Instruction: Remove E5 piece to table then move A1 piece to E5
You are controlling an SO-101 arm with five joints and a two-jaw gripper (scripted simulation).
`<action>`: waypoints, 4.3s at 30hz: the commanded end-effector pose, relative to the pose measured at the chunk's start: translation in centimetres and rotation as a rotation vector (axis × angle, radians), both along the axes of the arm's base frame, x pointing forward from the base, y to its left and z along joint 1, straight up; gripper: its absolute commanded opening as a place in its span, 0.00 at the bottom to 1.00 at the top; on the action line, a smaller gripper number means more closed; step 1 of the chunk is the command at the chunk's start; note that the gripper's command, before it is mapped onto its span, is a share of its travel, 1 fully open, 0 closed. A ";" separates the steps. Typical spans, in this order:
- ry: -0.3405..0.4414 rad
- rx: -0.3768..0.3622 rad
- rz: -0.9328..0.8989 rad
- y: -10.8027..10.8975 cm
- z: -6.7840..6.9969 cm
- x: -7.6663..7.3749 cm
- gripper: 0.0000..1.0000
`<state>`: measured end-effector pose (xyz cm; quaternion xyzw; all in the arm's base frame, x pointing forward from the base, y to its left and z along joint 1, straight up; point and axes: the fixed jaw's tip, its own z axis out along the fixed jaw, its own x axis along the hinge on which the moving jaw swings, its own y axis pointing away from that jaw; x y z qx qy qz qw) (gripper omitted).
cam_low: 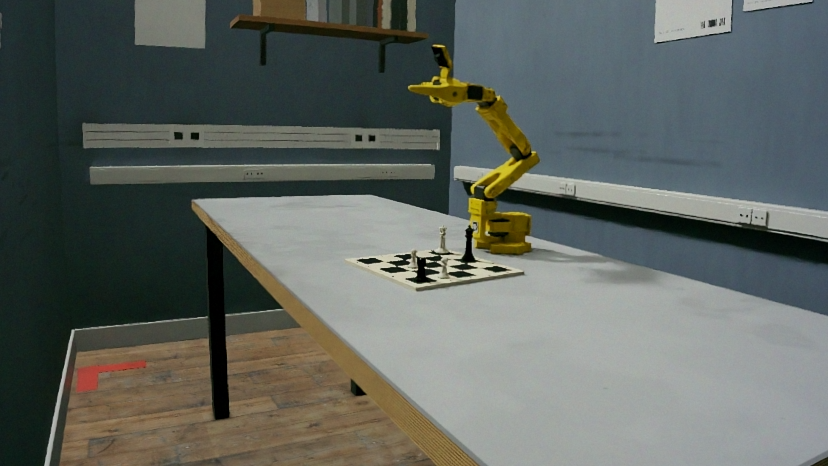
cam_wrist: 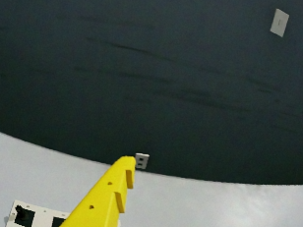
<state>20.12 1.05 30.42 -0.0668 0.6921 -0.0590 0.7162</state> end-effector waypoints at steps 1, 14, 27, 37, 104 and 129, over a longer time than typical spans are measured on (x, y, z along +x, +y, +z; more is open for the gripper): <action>-0.002 0.001 0.000 0.0 0.0 0.0 1.00; -0.002 0.001 0.000 0.0 0.0 0.0 1.00; 0.216 0.022 0.033 0.7 -3.7 0.2 0.87; 0.562 0.037 0.070 1.7 -9.4 -0.9 0.68; 1.359 -0.442 0.544 14.0 -18.8 -6.2 0.06; 1.409 -0.565 0.619 16.2 -20.4 -7.7 0.00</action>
